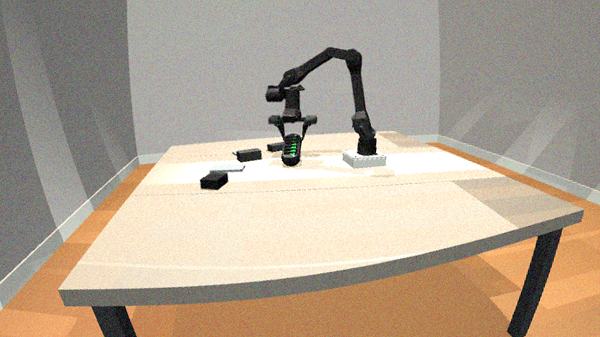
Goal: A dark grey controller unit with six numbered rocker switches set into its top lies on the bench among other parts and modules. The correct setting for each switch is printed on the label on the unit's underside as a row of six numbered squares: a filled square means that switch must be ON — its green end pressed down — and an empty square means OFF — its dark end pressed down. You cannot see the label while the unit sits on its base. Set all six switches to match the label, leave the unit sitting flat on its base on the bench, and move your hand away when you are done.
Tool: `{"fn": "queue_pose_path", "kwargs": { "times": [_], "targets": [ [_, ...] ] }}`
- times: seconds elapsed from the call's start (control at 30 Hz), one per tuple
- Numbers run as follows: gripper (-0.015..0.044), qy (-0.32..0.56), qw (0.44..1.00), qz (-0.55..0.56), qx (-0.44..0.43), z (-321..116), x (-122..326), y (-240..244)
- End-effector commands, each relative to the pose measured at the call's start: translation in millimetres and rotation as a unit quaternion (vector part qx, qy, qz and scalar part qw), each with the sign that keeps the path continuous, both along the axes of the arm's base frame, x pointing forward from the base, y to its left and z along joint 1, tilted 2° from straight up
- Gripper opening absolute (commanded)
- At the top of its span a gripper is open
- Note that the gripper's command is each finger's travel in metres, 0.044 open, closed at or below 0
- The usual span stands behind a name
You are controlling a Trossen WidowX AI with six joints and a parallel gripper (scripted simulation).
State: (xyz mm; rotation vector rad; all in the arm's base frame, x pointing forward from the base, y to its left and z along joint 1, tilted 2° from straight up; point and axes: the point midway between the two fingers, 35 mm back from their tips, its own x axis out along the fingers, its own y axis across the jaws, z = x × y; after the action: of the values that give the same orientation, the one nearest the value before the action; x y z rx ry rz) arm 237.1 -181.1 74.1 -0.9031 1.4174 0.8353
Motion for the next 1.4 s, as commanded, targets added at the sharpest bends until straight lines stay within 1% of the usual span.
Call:
{"fn": "queue_pose_path", "kwargs": {
  "times": [0.0,1.37],
  "targets": [
    [0.0338,0.001,1.0,0.009,0.009,-6,0,4],
    [0.0338,0.002,1.0,0.009,0.009,-34,-6,-9]
  ]
}}
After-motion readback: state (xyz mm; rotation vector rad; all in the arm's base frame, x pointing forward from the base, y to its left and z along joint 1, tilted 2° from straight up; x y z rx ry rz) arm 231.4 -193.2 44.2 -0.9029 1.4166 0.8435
